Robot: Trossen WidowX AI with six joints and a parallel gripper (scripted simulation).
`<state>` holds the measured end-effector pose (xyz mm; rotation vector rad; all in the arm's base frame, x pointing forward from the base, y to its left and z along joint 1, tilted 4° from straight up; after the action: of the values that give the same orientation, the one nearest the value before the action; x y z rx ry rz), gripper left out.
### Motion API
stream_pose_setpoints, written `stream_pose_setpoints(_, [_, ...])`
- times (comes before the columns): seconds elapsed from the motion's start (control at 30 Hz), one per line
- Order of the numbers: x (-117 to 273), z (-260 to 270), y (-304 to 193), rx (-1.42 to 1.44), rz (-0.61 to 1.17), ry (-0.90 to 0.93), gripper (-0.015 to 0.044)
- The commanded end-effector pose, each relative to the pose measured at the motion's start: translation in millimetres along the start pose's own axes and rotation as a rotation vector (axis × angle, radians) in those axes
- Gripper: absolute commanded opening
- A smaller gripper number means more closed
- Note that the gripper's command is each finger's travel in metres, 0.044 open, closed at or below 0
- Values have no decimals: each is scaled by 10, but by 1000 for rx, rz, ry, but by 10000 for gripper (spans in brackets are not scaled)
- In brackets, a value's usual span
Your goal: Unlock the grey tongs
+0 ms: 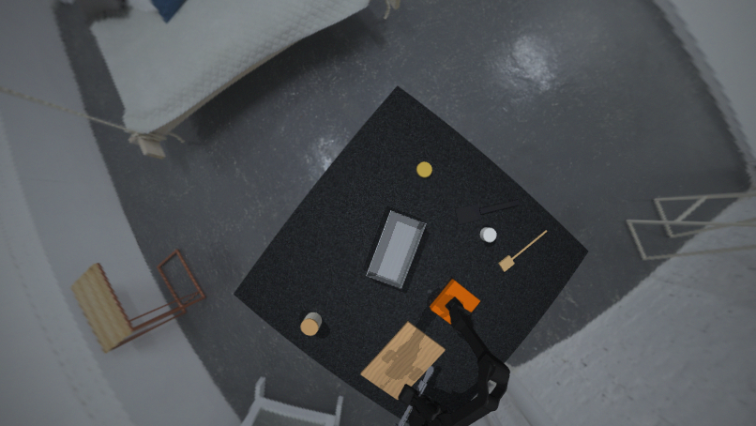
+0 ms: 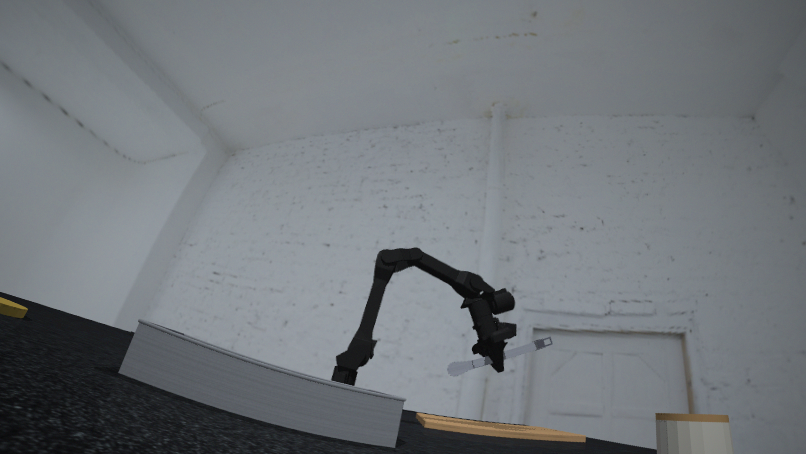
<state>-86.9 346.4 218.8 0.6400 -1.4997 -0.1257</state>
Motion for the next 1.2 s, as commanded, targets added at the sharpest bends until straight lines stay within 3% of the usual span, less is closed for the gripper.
stream_pose_setpoints(0.0, [-6,-6,36,2,43,15,-150])
stream_pose_setpoints(0.93, [57,-62,112,-25,406,111,-150])
stream_pose_setpoints(1.17, [63,-65,113,-28,425,116,-150])
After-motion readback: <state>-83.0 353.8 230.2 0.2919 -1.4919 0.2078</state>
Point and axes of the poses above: the point midway between the two fingers, 35 mm back from their tips, its own x axis back along the fingers, its own z axis across the jaws, y = z × x, the point moved 5 cm from there along x, back along the fingers, and after that the axes turned 11 degrees about x, right-handed, at the moved point
